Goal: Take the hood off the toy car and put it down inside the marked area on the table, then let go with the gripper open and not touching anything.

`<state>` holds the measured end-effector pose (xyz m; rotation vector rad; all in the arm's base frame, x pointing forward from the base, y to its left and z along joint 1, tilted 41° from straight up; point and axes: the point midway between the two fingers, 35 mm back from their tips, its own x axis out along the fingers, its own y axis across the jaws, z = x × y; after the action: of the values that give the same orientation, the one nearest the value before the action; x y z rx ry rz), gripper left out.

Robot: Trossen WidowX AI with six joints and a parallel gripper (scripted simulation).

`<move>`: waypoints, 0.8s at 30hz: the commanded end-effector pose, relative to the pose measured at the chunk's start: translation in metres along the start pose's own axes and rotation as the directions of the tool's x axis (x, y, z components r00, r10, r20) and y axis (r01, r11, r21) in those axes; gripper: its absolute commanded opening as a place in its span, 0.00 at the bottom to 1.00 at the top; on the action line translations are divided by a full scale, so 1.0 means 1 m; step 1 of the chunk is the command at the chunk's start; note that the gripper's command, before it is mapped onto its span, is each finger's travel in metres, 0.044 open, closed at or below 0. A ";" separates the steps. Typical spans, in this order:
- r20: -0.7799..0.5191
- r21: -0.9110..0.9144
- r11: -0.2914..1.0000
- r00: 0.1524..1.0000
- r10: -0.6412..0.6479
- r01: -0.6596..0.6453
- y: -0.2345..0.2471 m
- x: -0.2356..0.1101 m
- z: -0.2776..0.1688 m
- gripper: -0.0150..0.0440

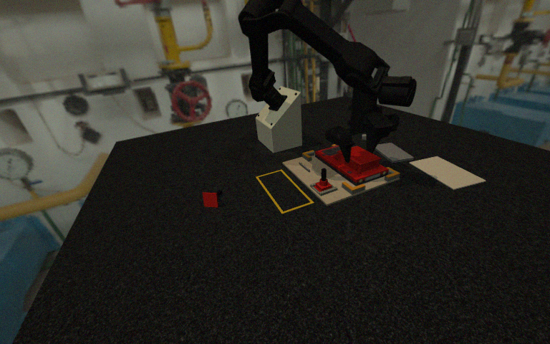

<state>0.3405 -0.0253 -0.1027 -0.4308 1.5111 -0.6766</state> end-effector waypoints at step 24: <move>0.003 0.004 1.000 1.000 0.005 -0.005 0.001 -0.020 0.001 0.25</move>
<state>0.3406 -0.0153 -0.0909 -0.4333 1.5140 -0.6765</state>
